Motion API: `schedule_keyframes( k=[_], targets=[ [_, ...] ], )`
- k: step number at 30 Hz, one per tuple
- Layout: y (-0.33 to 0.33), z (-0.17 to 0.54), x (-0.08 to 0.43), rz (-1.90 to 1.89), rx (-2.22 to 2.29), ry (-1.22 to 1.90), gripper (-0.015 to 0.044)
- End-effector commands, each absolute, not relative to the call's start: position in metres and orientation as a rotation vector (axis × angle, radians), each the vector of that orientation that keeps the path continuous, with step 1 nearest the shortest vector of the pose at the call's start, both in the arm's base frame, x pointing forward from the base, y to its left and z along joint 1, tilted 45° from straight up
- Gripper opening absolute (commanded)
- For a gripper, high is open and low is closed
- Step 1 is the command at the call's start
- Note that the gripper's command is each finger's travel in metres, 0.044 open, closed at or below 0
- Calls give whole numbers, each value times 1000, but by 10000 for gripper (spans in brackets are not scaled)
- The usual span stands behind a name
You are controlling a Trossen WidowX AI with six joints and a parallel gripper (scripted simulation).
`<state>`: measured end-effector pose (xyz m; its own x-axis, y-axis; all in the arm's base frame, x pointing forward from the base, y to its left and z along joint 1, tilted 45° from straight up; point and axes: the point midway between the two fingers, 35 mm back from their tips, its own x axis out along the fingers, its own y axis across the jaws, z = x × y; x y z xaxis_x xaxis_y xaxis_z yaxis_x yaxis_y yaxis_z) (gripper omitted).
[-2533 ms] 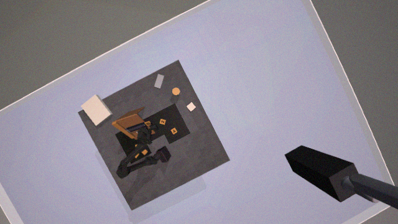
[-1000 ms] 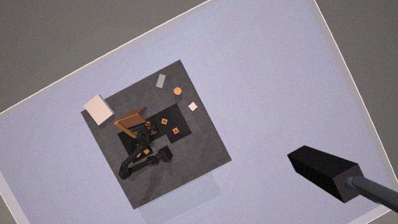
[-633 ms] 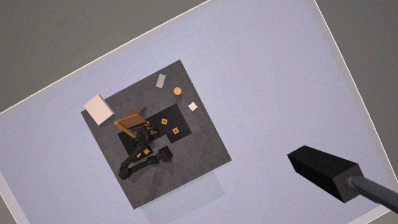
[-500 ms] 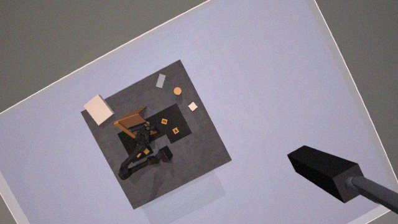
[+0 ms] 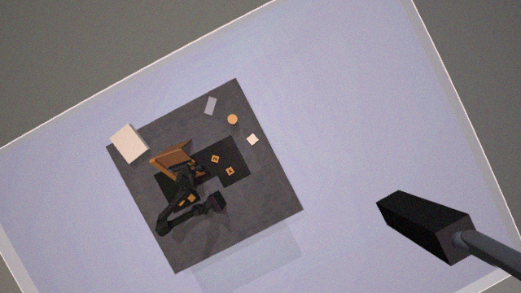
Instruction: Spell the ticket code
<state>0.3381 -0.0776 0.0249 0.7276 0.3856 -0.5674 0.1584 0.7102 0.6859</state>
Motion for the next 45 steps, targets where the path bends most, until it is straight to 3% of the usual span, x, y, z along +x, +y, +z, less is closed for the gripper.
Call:
schedule_keyframes(
  k=[1,45],
  targets=[
    [-77,28,338,136,789,760,0],
    [-59,46,343,137,790,760,0]
  ],
)
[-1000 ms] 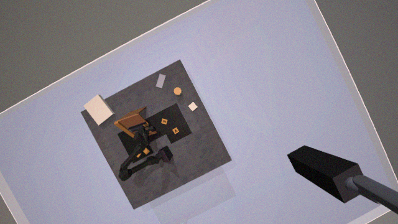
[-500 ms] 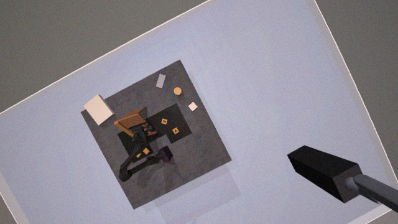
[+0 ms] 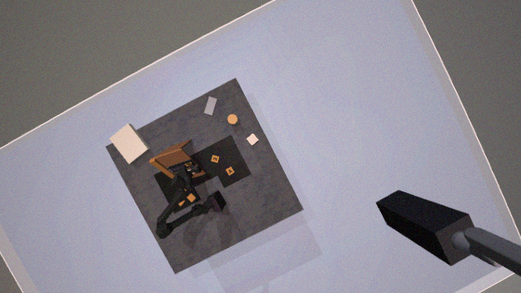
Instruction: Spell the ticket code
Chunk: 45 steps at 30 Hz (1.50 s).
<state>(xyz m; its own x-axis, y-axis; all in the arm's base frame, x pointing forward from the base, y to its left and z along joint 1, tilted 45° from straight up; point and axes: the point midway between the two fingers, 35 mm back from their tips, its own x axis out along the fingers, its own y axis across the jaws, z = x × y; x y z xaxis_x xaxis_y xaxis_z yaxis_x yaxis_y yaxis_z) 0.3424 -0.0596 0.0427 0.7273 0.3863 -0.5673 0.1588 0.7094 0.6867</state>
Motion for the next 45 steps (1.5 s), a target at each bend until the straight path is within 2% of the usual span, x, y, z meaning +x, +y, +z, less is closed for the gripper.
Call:
schedule_keyframes(
  k=[1,45],
  targets=[
    [-58,47,343,137,790,760,0],
    [-34,72,349,138,792,760,0]
  ],
)
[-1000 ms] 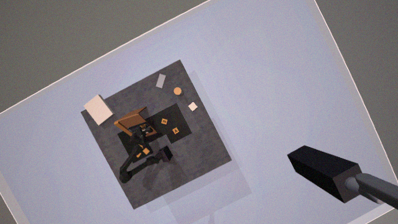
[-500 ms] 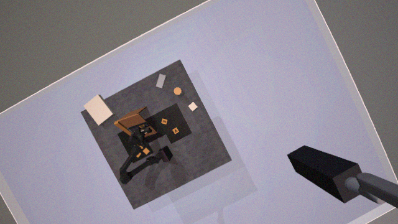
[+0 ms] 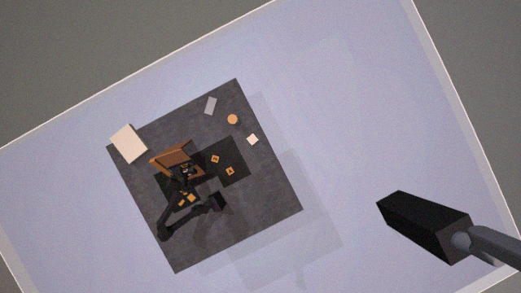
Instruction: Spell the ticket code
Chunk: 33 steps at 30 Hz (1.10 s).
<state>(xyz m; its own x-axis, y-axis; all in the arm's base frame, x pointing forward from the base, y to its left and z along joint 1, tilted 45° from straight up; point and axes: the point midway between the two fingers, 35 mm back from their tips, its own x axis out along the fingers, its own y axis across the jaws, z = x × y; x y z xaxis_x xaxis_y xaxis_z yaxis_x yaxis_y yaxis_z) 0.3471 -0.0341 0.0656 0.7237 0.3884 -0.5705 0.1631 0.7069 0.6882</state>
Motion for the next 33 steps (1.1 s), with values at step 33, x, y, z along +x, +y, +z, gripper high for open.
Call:
schedule_keyframes(
  k=[33],
  targets=[
    [-17,89,354,138,794,760,0]
  ],
)
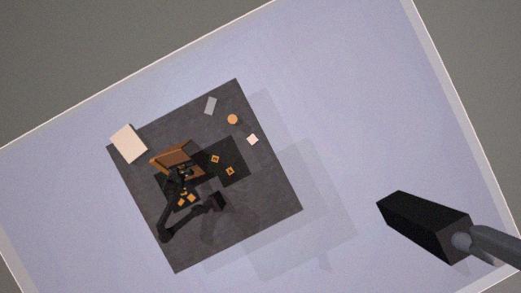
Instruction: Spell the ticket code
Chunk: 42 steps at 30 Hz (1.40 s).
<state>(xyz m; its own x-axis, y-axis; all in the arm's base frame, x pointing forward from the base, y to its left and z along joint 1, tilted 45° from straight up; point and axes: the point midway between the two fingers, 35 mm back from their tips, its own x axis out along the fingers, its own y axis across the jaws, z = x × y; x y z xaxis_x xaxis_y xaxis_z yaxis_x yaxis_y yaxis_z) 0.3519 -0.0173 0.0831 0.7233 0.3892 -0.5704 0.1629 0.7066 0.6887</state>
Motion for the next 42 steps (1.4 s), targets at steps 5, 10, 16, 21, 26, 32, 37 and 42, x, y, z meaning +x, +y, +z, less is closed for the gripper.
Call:
schedule_keyframes(
  k=[5,10,16,21,26,32,37,42],
  targets=[
    [-14,91,354,138,794,760,0],
    [-12,94,355,139,794,760,0],
    [-9,97,355,139,794,760,0],
    [-6,99,356,139,794,760,0],
    [-4,102,356,139,794,760,0],
    [-1,105,357,139,795,760,0],
    [2,107,358,139,795,759,0],
    [4,110,358,139,795,759,0]
  ],
)
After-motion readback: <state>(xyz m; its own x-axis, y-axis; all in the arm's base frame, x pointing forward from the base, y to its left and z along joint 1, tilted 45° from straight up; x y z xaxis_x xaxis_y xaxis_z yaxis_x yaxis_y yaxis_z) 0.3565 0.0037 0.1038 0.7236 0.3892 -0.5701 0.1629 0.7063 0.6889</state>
